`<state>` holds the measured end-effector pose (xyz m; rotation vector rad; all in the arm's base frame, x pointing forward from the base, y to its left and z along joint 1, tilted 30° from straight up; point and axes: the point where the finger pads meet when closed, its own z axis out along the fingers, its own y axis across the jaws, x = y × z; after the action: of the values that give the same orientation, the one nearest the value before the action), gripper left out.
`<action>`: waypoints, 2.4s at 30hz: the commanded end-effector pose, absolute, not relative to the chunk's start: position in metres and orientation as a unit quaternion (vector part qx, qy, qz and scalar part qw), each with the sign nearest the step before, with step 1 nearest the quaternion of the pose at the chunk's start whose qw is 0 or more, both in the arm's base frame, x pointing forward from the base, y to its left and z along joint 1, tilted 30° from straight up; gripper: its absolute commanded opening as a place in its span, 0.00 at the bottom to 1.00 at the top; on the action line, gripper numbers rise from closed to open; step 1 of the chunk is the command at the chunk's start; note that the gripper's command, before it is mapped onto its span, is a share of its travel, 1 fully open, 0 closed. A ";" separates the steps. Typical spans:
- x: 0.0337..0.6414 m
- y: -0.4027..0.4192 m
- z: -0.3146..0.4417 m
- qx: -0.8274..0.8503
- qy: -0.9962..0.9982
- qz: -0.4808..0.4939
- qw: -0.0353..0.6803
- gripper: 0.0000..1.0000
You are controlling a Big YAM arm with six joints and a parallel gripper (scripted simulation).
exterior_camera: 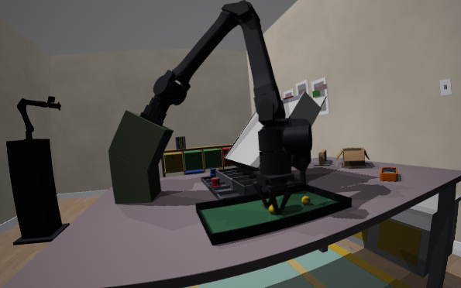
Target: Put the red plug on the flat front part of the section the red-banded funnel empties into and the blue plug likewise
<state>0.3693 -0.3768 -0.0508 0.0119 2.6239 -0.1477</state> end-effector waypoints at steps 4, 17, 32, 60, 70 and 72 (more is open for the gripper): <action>0.381 -0.379 -0.057 0.001 0.965 -0.055 0.256 0.56; 0.381 -0.379 -0.057 0.001 0.965 -0.056 0.256 0.00; 0.381 -0.379 -0.057 0.000 0.965 -0.056 0.256 0.00; 0.381 -0.379 -0.057 0.000 0.965 -0.056 0.256 0.00; 0.381 -0.379 -0.057 0.000 0.965 -0.056 0.256 0.00; 0.381 -0.379 -0.057 0.000 0.965 -0.056 0.256 0.00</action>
<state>0.3693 -0.3768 -0.0508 0.0123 2.6240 -0.1476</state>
